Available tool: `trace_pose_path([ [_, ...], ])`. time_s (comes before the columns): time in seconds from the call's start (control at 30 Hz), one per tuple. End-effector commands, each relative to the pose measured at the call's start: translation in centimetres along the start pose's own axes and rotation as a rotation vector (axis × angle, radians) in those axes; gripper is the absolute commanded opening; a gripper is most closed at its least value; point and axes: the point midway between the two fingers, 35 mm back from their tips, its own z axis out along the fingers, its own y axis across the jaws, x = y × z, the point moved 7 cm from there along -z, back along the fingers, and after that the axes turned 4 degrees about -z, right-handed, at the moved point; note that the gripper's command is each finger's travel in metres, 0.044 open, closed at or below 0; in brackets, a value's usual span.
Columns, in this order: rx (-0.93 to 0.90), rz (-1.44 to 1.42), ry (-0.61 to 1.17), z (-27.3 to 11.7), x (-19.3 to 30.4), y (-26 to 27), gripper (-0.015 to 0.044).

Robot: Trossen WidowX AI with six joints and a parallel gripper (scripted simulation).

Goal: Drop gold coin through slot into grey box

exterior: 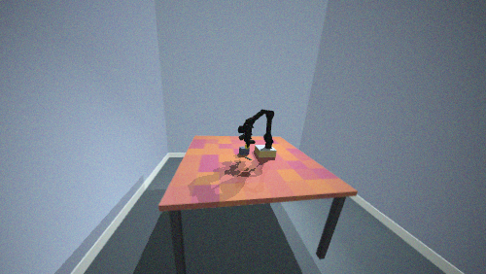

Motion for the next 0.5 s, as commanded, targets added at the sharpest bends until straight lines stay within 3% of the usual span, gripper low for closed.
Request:
trace_pose_path([
  [0.0,0.003,-0.002,0.004,0.0,0.2,-1.0,0.0],
  [0.47,0.007,-0.003,0.004,0.0,0.8,-4.6,0.0],
])
